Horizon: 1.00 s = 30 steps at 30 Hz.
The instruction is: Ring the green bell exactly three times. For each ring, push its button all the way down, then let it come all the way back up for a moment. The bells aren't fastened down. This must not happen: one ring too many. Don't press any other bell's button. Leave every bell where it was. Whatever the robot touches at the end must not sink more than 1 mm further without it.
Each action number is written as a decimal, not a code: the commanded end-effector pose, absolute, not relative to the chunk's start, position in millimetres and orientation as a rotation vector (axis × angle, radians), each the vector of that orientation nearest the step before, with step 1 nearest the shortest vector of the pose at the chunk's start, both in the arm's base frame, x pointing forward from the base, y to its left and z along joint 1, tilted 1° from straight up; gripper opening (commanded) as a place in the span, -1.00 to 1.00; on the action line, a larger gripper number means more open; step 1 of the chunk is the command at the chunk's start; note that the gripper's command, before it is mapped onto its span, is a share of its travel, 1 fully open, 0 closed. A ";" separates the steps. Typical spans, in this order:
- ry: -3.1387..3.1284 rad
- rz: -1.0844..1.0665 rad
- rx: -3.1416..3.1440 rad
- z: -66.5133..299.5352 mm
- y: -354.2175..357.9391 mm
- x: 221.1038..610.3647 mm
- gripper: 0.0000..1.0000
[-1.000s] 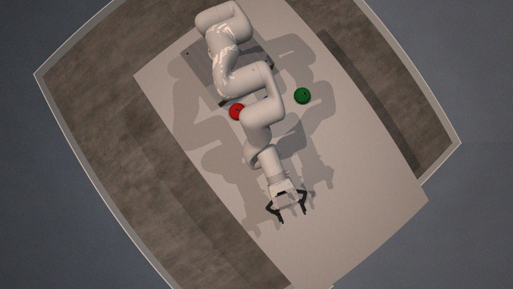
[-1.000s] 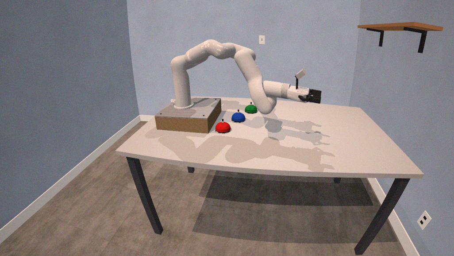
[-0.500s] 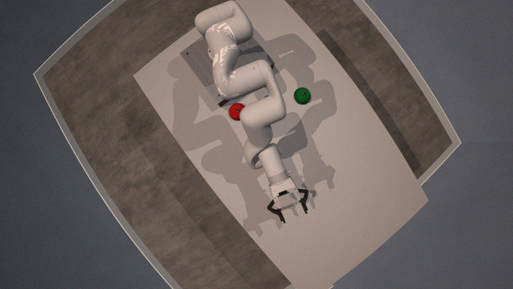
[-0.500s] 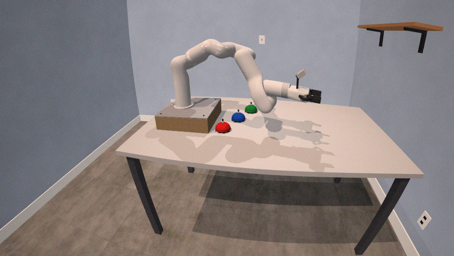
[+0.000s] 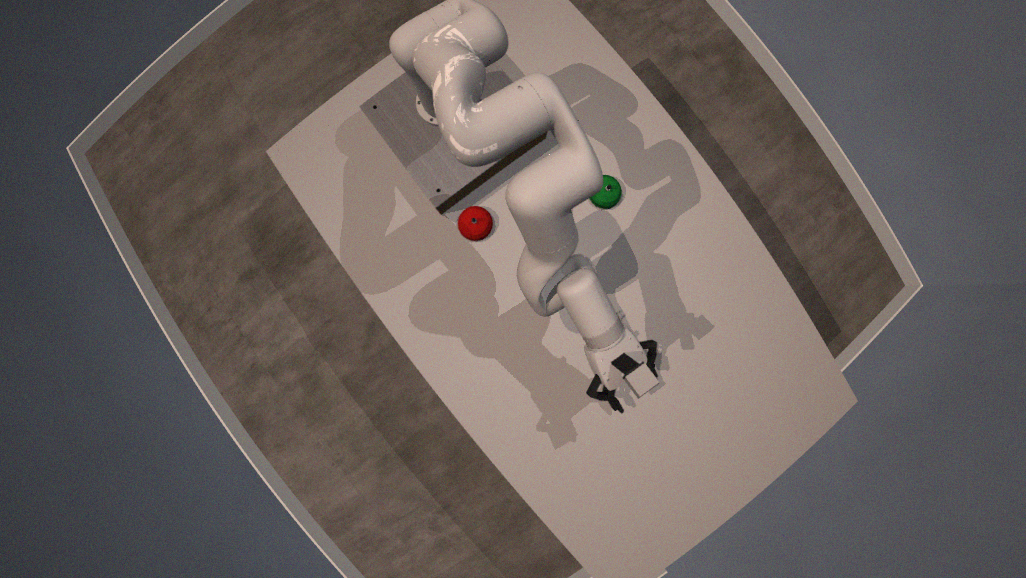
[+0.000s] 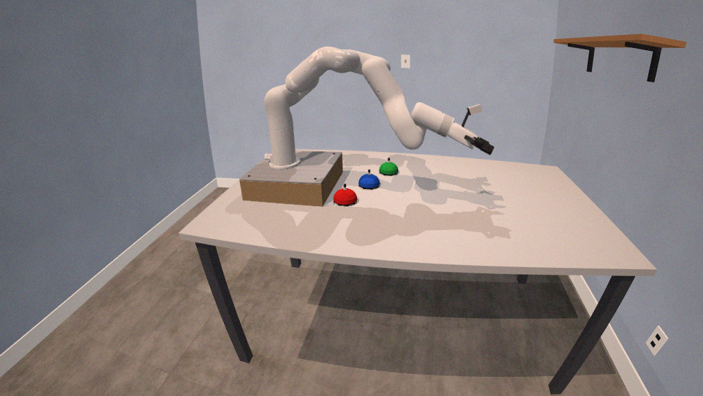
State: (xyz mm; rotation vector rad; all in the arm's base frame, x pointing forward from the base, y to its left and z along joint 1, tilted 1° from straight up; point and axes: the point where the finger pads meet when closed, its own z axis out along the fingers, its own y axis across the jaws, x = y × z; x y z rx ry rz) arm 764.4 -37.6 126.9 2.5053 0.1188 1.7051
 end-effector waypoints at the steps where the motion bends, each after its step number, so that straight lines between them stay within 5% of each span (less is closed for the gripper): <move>1: 0.300 1.520 2.621 119.8 12.9 753.1 1.00; 8: 0.619 1.210 2.742 99.2 85.2 705.7 1.00; 12: 0.619 1.210 2.742 99.2 85.2 705.7 1.00; 14: 0.848 0.988 2.784 86.3 127.2 659.6 1.00; 17: 0.848 0.988 2.784 86.3 127.2 659.6 1.00; 25: 1.278 0.557 2.770 67.8 181.6 554.2 1.00; 29: 1.278 0.557 2.770 67.7 183.2 551.1 1.00; 30: 1.370 0.461 2.752 64.9 191.0 524.6 1.00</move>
